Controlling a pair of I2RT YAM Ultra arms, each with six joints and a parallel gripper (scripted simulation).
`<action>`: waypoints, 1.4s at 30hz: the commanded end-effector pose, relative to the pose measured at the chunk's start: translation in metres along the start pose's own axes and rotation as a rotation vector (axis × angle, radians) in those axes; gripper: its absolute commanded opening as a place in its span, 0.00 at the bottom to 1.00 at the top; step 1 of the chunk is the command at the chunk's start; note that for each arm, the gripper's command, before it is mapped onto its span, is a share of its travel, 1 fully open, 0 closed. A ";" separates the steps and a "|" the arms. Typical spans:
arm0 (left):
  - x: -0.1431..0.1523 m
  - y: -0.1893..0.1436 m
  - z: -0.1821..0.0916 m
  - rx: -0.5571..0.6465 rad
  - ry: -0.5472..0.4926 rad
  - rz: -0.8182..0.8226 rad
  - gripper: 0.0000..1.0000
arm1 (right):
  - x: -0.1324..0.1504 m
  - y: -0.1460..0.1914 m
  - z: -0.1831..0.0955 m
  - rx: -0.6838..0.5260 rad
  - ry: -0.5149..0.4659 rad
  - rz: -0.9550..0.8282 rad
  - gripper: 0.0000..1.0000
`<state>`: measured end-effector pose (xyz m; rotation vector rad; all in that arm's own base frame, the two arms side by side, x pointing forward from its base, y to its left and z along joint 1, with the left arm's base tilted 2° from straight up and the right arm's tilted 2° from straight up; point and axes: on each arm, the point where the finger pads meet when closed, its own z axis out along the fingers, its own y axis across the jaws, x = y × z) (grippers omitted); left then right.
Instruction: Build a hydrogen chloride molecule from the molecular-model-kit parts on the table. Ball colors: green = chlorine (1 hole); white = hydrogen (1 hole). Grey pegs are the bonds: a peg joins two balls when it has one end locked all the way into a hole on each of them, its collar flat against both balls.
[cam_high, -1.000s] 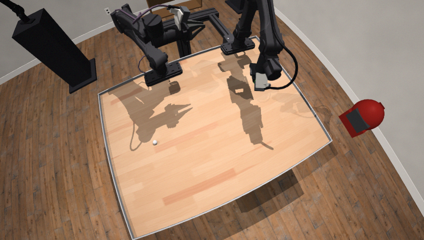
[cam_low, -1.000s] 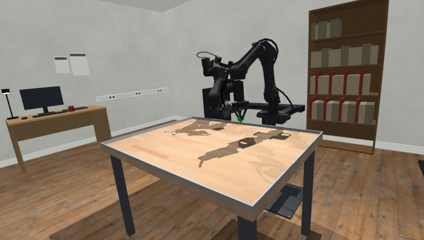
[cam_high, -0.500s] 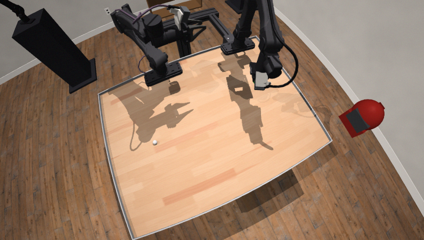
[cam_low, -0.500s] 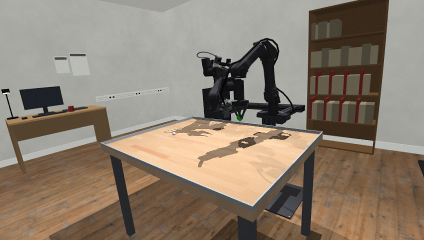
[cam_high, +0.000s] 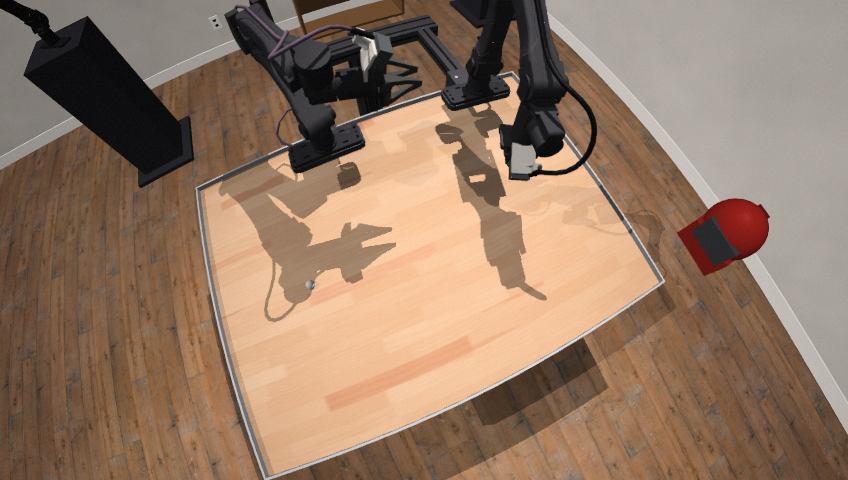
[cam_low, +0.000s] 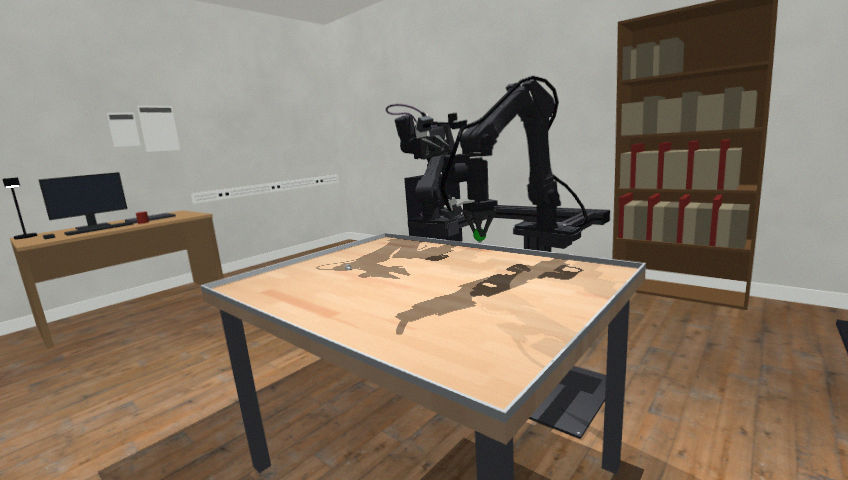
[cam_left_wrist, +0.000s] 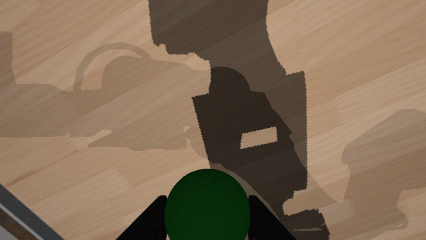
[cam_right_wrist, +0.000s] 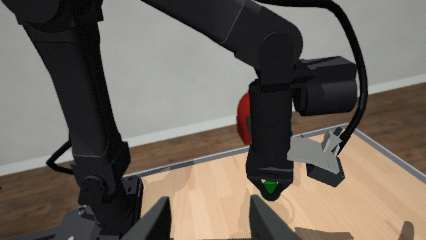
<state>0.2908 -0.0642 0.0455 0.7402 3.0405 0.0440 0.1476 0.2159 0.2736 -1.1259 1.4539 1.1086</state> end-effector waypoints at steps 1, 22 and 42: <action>-0.015 0.003 -0.017 -0.008 -0.082 0.002 0.00 | -0.011 -0.023 -0.001 0.080 0.010 -0.004 0.37; -0.015 0.003 -0.017 -0.008 -0.081 0.002 0.00 | 0.034 -0.151 -0.028 0.469 0.183 0.246 0.37; -0.014 0.003 -0.017 -0.008 -0.081 0.002 0.00 | 0.108 -0.242 -0.093 0.788 0.378 0.495 0.37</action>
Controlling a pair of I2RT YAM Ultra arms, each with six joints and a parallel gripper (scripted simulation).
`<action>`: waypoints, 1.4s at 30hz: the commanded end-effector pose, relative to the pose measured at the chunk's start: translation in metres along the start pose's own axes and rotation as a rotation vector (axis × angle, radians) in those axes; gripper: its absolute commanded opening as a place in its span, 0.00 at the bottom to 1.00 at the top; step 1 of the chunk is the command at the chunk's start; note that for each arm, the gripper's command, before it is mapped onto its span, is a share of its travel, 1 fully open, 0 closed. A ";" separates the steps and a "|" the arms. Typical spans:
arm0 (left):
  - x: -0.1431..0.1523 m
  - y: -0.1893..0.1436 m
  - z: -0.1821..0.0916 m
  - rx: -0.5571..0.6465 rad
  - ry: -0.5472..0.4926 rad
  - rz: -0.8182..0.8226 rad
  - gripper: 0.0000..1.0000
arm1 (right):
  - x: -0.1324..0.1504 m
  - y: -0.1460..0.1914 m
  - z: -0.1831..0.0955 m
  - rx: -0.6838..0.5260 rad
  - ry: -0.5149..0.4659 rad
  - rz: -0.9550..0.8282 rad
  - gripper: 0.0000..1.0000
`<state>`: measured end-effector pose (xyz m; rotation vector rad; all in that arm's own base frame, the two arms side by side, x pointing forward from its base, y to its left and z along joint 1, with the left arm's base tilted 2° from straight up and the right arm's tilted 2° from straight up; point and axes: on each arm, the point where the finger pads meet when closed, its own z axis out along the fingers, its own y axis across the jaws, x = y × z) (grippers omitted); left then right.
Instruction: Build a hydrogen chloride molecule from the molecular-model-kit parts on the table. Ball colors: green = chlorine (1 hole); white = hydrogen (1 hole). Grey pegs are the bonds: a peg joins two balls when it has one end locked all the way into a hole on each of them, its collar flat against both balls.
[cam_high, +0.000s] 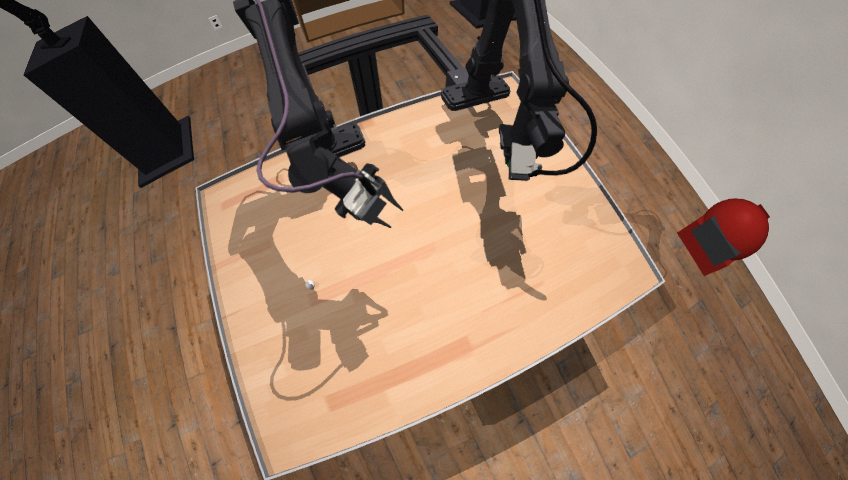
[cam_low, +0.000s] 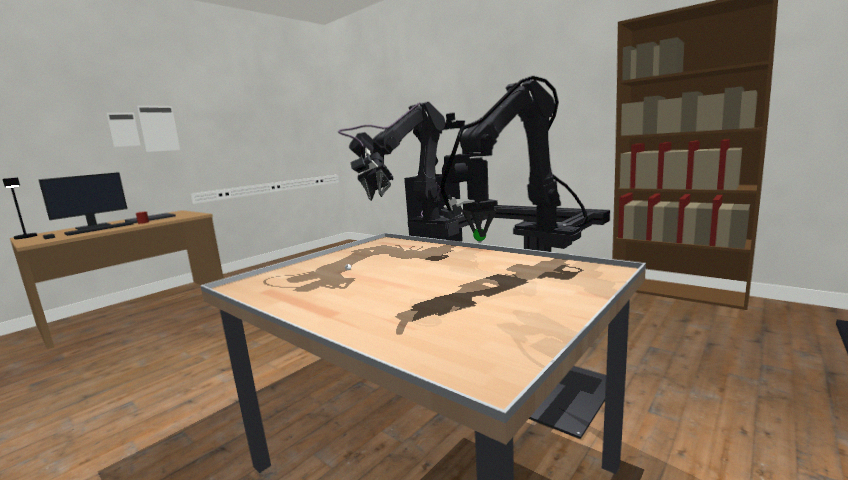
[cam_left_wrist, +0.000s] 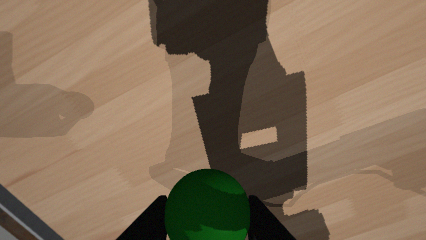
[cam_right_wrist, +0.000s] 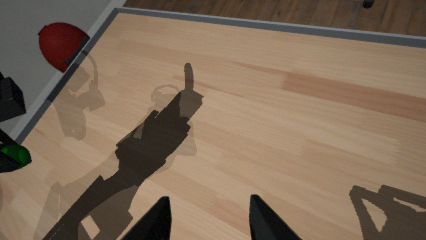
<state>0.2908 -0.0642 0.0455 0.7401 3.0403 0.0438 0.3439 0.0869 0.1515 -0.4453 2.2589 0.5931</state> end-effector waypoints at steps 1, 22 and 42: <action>-0.014 0.003 -0.017 -0.008 -0.081 0.002 0.00 | -0.008 -0.025 0.000 0.079 0.016 0.007 0.37; -0.014 0.003 -0.017 -0.008 -0.081 0.002 0.00 | 0.055 -0.142 0.006 0.350 0.257 0.229 0.37; -0.014 0.003 -0.017 -0.008 -0.081 0.002 0.00 | 0.146 -0.229 -0.012 0.551 0.523 0.431 0.37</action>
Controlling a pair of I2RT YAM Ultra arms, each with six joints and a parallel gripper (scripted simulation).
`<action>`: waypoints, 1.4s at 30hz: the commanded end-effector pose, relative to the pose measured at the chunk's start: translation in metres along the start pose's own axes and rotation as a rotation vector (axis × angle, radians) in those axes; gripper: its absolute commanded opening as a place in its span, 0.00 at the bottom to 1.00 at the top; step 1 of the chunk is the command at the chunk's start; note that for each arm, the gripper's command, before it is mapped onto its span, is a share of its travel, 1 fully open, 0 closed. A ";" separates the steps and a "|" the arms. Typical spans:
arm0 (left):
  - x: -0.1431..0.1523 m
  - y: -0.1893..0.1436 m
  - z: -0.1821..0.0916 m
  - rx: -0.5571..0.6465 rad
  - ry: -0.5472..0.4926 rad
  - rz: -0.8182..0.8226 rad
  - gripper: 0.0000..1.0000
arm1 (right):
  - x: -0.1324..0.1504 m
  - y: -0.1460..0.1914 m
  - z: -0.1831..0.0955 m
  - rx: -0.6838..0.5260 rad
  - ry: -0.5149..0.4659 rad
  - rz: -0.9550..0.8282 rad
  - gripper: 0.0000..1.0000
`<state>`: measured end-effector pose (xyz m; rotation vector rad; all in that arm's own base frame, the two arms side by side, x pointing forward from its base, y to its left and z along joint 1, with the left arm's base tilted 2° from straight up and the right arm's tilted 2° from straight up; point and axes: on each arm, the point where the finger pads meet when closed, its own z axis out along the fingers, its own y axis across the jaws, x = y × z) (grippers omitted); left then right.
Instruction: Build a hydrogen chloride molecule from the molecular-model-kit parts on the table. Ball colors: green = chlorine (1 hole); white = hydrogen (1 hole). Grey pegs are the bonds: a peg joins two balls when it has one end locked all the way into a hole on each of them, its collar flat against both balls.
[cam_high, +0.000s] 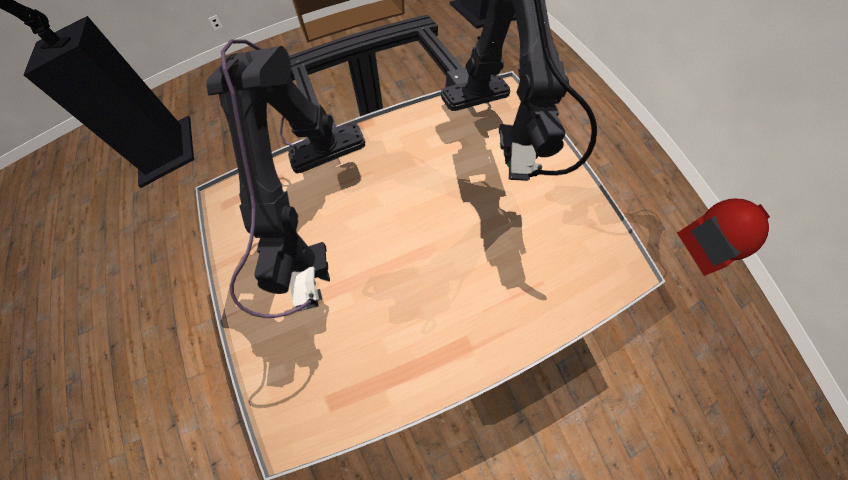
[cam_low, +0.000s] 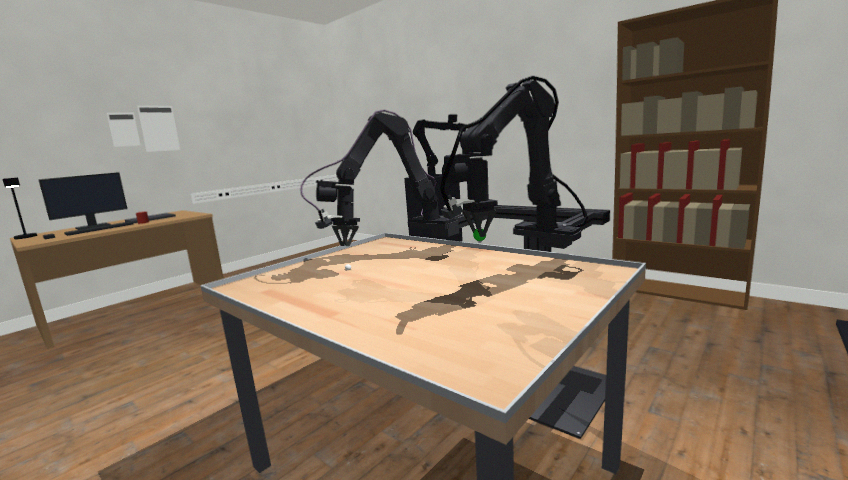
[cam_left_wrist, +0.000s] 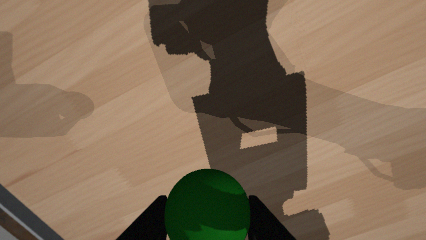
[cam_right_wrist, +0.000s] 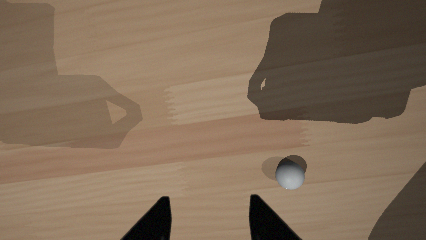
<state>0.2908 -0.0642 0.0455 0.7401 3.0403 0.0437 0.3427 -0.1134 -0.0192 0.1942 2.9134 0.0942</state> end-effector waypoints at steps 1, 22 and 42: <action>-0.014 0.003 -0.017 -0.008 -0.081 0.002 0.00 | -0.010 -0.019 -0.002 0.054 0.001 0.003 0.37; -0.014 0.003 -0.017 -0.008 -0.081 0.002 0.00 | 0.012 -0.067 0.024 0.129 0.112 0.105 0.37; -0.014 0.003 -0.017 -0.008 -0.081 0.002 0.00 | 0.028 -0.068 0.064 0.129 0.147 0.082 0.37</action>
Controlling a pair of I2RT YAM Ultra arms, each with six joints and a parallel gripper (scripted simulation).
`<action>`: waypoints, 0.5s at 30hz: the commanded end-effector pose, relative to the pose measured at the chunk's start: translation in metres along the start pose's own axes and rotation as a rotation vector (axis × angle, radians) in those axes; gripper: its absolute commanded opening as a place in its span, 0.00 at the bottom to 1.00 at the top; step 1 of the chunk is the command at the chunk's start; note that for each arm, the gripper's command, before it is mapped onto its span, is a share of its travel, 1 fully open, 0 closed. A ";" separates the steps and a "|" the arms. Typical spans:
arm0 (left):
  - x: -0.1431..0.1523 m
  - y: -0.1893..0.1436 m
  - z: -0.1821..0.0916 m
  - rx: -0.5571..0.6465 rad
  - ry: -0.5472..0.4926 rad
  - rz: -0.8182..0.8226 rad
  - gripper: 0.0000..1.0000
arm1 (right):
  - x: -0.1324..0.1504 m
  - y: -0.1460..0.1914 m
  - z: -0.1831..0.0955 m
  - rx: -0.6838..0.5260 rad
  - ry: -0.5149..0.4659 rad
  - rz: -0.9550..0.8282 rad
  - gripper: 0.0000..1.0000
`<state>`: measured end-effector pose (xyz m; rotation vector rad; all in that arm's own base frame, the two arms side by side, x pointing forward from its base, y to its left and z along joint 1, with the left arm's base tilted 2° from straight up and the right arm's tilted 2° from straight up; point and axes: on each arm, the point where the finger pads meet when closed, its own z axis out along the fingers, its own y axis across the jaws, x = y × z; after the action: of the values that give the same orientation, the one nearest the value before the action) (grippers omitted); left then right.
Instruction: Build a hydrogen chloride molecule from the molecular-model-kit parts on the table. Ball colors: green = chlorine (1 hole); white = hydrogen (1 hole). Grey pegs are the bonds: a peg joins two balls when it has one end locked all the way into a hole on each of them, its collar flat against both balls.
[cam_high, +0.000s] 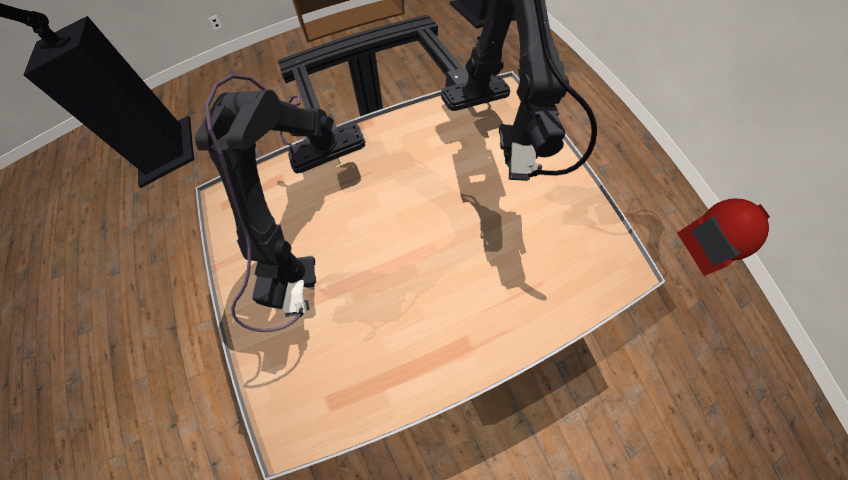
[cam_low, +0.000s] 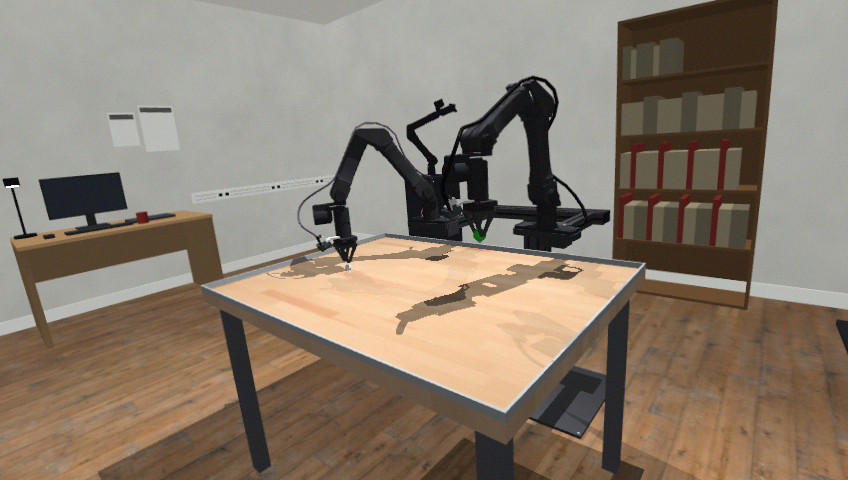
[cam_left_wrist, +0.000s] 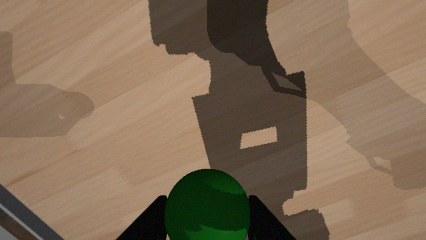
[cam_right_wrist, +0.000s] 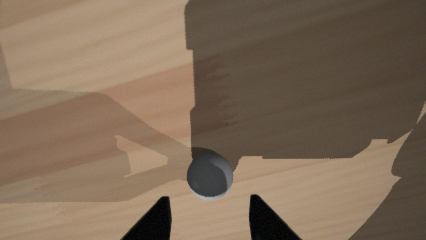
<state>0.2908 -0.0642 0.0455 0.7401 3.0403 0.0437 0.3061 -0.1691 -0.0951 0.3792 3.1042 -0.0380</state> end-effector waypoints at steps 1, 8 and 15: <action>-0.014 0.003 -0.017 -0.008 -0.081 0.002 0.00 | -0.013 -0.001 0.000 0.016 -0.044 -0.019 0.37; -0.014 0.003 -0.017 -0.008 -0.081 0.002 0.00 | -0.007 0.000 0.009 0.014 -0.032 -0.013 0.37; -0.014 0.003 -0.017 -0.008 -0.081 0.002 0.00 | -0.023 -0.001 0.016 0.025 -0.066 -0.025 0.37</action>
<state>0.2908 -0.0642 0.0455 0.7401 3.0403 0.0437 0.3041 -0.1687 -0.1174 0.3771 3.1093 -0.0414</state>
